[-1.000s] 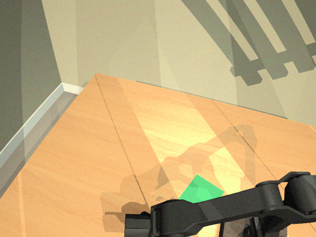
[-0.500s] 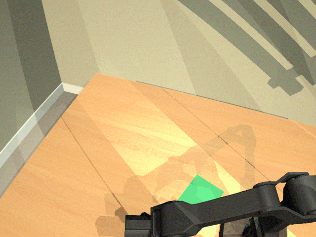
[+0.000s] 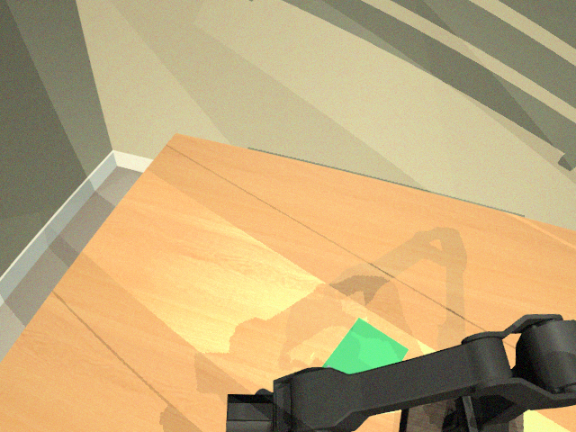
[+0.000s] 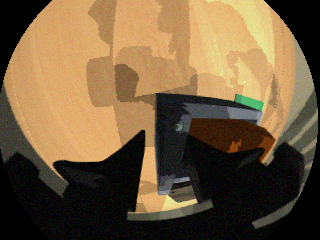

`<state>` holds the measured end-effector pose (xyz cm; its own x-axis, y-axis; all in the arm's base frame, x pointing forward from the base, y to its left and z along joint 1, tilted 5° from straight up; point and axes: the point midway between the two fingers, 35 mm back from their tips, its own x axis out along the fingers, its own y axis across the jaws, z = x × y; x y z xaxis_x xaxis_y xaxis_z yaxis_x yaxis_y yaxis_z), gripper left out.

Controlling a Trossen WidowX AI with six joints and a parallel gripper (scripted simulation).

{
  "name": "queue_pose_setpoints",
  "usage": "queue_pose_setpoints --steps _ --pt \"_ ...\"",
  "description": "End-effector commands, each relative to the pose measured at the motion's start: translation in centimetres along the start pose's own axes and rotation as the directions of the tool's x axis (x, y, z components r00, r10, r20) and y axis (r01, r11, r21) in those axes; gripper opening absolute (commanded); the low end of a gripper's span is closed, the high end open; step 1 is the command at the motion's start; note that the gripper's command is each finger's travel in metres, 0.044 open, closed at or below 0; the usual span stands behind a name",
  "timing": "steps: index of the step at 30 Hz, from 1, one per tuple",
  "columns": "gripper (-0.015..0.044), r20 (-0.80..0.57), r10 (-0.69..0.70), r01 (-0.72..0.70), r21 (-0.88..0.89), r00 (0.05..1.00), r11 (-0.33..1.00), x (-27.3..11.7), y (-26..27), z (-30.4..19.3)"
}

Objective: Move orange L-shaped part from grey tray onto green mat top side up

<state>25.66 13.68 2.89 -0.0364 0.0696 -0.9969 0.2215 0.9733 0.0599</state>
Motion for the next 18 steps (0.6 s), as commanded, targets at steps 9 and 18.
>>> queue_pose_setpoints --steps 9,18 --pt "0.0180 0.001 -0.003 0.003 0.007 1.000 1.000 -5.9 0.4 0.4" --pt "0.0180 0.020 0.013 -0.014 0.011 1.000 1.000 -10.6 -0.1 0.2"
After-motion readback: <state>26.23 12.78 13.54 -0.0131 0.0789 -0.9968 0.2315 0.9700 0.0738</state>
